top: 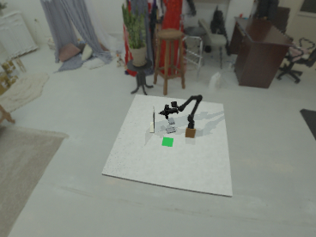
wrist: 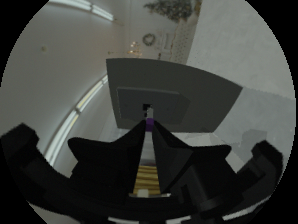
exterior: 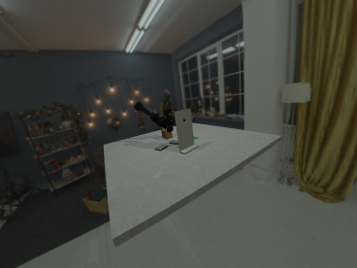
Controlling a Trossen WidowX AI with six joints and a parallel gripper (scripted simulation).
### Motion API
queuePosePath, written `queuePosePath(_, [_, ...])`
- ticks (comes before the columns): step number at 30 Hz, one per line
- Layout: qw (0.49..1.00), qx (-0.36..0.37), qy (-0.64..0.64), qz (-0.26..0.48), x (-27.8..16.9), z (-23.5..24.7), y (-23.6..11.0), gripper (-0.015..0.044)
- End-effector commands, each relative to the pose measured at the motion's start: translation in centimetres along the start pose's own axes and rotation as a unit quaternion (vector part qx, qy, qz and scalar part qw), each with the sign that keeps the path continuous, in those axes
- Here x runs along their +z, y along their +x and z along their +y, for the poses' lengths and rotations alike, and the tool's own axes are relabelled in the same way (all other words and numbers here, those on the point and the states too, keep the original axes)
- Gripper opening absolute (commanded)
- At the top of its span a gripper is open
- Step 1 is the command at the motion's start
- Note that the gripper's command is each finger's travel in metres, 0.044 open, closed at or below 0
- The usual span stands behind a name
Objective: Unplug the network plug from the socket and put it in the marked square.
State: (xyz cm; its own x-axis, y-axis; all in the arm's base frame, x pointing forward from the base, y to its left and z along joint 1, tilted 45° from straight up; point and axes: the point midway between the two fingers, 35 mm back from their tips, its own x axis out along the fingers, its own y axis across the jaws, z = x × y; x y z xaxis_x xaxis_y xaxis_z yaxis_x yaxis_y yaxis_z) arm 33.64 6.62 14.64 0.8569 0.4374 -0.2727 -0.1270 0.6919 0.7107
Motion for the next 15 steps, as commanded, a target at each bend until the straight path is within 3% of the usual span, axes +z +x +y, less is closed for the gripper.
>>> queuePosePath(1, [1.000,0.000,-0.001,0.003,-0.23,-0.09,-0.22,0.0000])
queuePosePath(15, [1.000,0.000,-0.001,0.003,-0.17,-0.09,-0.82,0.0000])
